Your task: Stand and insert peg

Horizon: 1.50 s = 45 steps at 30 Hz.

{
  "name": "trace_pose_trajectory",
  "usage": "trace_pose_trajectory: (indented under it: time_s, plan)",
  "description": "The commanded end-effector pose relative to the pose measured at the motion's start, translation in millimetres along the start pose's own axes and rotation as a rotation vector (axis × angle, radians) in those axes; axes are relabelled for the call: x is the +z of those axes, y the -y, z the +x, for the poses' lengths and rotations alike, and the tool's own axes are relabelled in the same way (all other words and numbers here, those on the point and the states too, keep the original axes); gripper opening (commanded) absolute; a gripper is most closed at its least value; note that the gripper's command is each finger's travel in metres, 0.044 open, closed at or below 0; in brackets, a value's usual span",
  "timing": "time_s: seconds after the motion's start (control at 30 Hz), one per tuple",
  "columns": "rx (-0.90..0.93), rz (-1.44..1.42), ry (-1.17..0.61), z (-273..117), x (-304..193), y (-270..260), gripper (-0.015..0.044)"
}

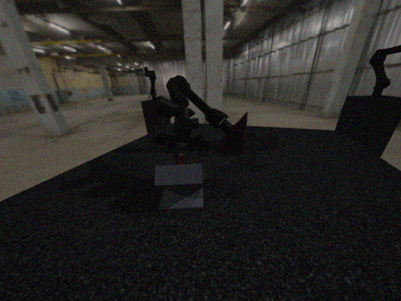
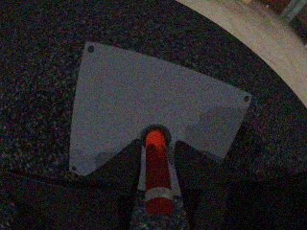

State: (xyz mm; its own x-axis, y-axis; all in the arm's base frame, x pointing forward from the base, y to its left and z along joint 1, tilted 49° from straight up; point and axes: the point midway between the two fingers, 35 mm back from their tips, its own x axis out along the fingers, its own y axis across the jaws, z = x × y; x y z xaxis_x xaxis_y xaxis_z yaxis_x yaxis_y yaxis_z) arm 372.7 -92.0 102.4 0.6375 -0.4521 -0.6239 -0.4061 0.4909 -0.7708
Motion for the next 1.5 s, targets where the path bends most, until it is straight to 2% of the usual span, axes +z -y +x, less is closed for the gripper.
trace_pose_trajectory:
  time_s: [0.0, 0.3, 1.47]
  plan:
    - [-0.001, 0.0, 0.0, 0, 0, 0, 0.021]
    - [0.001, 0.0, 0.0, -3, 0, 0, 0.044]
    - [0.016, -0.007, -0.003, -54, 7, 0, 0.044]
